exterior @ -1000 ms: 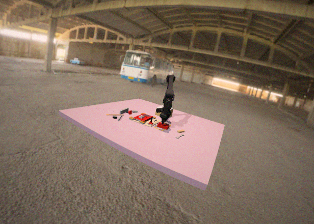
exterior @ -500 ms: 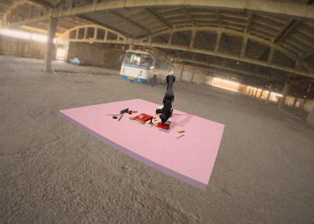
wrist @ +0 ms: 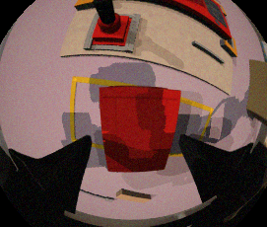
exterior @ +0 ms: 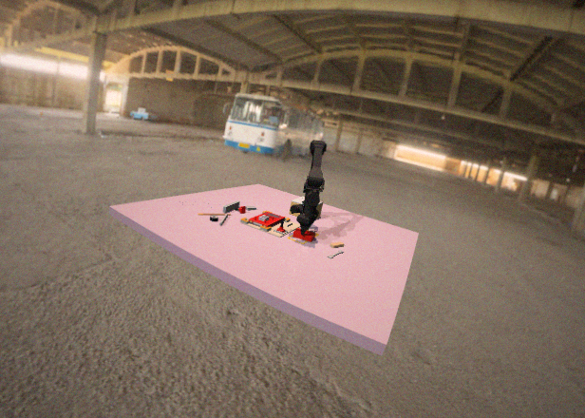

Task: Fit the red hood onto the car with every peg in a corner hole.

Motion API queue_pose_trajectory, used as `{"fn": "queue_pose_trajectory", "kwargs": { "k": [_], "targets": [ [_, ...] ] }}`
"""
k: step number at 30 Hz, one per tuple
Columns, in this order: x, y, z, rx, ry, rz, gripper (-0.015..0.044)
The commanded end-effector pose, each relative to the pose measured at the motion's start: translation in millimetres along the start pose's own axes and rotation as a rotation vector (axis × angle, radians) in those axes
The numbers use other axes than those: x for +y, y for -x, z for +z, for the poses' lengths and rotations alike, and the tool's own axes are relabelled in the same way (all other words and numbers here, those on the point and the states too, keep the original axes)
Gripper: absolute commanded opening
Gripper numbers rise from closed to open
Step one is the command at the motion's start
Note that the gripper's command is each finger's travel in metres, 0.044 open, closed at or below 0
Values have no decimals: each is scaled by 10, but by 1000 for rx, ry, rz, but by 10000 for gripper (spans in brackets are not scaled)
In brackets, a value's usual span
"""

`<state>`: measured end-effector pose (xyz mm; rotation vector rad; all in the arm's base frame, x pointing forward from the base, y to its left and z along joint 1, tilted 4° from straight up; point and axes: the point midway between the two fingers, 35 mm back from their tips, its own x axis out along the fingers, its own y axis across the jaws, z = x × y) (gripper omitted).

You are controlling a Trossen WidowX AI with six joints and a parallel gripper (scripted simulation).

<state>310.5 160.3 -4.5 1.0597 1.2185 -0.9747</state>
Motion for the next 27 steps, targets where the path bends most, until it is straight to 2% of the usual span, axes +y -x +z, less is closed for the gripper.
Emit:
{"fn": "queue_pose_trajectory", "kwargs": {
  "k": [1,27],
  "targets": [
    [-20,-35,-1,2,5,-7,440],
    [-21,-163,-1,2,5,-7,440]
  ]
}}
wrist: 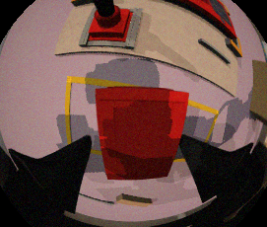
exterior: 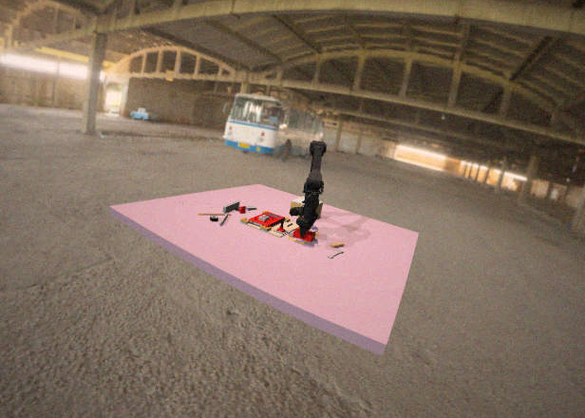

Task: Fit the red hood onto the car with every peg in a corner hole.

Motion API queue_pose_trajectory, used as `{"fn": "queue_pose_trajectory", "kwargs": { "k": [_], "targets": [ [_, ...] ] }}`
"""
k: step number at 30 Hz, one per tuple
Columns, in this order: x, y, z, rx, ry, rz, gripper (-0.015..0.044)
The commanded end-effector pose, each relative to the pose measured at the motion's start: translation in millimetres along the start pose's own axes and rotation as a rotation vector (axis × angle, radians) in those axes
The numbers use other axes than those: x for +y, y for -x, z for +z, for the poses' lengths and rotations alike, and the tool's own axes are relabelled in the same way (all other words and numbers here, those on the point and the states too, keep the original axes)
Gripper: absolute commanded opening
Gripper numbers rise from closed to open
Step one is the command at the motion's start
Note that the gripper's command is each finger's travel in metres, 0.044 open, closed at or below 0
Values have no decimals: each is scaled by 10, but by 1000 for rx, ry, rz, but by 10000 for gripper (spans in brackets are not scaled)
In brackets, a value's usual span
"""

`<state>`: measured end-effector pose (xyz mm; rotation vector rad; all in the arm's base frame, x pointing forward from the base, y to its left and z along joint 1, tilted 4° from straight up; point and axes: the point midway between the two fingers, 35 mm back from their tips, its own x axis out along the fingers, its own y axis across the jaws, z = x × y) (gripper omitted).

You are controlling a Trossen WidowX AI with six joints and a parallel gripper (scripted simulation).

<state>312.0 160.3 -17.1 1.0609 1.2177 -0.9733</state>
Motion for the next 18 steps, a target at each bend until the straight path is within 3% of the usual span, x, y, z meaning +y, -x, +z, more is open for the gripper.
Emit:
{"fn": "queue_pose_trajectory", "kwargs": {
  "k": [1,8,11,18],
  "targets": [
    [-24,-41,0,2,5,-9,440],
    [-26,-68,0,2,5,-9,440],
    [-3,-38,0,0,0,-1,361],
    [-3,-38,0,0,0,-1,315]
  ]
}}
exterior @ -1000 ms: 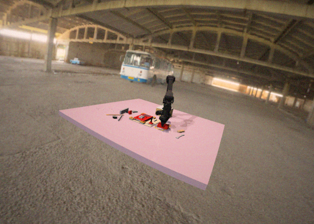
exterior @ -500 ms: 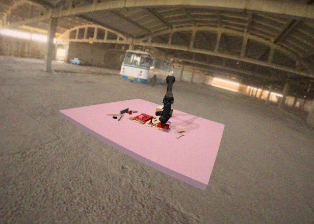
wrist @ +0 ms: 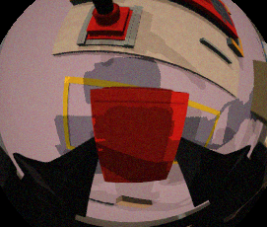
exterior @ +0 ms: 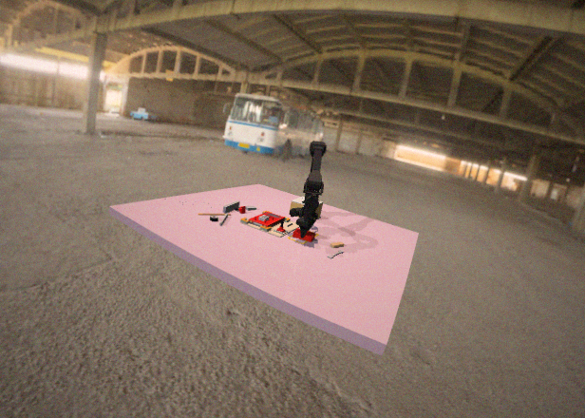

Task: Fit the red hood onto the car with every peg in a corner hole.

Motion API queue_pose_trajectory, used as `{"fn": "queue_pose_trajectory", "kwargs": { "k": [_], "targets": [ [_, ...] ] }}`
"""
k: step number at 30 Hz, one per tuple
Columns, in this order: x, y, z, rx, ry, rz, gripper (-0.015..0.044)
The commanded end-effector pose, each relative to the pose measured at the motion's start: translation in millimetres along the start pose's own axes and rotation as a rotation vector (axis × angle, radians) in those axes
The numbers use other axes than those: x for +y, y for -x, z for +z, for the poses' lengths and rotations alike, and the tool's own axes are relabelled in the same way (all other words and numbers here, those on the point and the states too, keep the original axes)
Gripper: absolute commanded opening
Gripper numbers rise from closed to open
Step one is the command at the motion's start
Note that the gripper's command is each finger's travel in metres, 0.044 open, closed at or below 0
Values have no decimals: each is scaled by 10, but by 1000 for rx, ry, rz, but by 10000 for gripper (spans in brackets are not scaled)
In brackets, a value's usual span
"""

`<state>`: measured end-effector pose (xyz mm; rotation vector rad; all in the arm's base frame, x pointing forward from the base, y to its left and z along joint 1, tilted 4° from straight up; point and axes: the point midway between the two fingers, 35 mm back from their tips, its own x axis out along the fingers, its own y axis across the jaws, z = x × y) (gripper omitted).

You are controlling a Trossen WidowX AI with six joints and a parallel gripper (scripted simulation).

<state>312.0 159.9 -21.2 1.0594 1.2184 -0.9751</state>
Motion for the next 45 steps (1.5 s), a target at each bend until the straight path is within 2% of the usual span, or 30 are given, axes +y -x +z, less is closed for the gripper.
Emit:
{"fn": "queue_pose_trajectory", "kwargs": {
  "k": [1,3,14,45],
  "targets": [
    [3,3,-1,0,0,1,308],
    [3,3,-1,0,0,1,295],
    [2,117,0,0,0,0,6],
    [12,948,0,1,0,0,0]
  ]
}}
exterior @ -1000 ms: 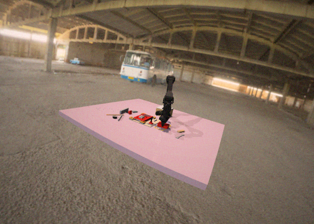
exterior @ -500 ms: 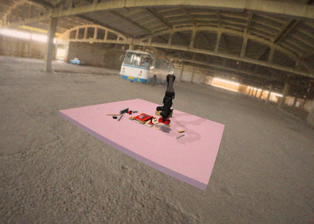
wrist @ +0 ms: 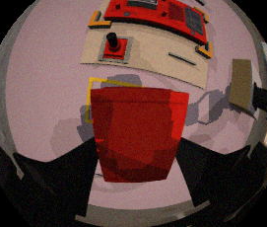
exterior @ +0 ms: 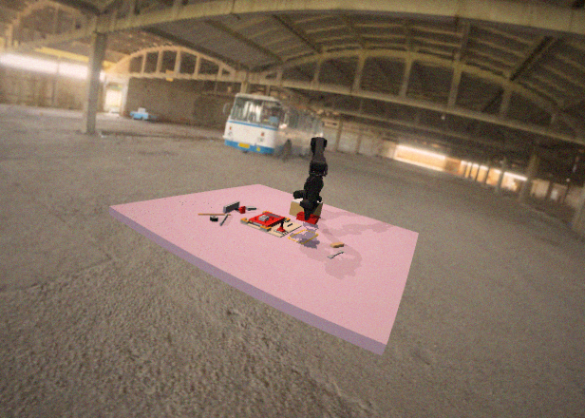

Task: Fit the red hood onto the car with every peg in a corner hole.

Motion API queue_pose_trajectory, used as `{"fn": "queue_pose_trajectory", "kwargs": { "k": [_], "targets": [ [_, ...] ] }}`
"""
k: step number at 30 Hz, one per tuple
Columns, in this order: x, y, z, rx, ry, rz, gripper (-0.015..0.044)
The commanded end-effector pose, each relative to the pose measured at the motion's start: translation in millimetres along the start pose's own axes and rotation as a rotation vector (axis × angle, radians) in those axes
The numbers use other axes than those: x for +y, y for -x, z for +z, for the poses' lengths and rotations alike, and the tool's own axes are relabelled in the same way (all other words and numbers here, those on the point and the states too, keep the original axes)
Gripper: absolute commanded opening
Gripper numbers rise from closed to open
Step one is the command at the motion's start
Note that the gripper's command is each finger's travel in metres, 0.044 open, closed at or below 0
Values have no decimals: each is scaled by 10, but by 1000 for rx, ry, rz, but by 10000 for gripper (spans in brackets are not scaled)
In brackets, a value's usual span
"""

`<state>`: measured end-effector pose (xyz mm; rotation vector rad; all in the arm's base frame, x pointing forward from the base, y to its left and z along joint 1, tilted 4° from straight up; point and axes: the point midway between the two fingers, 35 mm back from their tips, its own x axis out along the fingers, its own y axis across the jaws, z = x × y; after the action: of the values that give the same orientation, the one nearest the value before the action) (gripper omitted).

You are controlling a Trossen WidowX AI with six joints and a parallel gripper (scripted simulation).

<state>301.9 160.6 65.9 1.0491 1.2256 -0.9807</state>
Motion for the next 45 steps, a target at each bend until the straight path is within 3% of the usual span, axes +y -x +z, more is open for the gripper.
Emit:
{"fn": "queue_pose_trajectory", "kwargs": {
  "k": [1,45],
  "targets": [
    [23,89,-4,2,-5,11,0],
    [144,71,941,-1,623,1,0]
  ]
}}
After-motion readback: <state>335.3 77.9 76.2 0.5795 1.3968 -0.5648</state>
